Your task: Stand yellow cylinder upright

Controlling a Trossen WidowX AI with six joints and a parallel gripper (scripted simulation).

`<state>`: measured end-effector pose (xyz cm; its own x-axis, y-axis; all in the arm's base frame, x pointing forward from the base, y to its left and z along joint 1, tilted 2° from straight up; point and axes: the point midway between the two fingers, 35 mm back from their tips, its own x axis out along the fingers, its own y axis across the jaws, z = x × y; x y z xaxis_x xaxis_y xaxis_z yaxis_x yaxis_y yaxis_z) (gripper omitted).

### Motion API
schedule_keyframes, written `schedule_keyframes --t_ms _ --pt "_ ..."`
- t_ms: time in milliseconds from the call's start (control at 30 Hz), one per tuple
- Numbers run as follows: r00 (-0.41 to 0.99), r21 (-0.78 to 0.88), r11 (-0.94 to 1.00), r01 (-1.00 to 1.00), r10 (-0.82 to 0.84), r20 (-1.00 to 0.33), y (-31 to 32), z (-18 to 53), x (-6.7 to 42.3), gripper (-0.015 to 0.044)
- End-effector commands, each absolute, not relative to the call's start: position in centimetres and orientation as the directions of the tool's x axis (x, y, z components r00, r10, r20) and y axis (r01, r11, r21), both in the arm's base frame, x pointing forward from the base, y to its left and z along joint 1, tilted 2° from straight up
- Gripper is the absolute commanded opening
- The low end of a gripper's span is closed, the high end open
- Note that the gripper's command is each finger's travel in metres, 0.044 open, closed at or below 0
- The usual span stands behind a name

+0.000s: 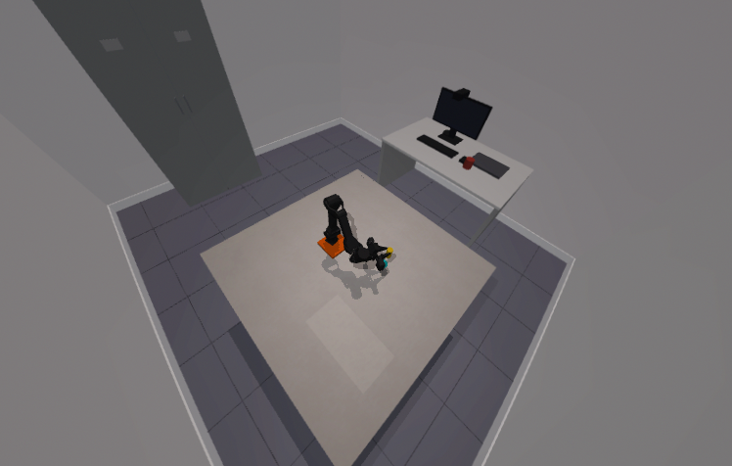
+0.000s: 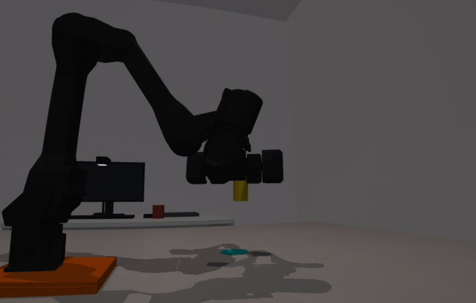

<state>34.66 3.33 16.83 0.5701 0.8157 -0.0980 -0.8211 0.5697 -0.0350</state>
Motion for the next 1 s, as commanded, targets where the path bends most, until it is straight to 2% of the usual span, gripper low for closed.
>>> schedule_keyframes --t_ms 0,967 --pt "0.560 -0.029 0.559 -0.828 0.824 -0.088 3.4 16.6 34.0 0.0105" --pt "0.544 -0.046 0.542 -0.839 0.837 -0.067 3.3 15.5 33.3 0.0105"
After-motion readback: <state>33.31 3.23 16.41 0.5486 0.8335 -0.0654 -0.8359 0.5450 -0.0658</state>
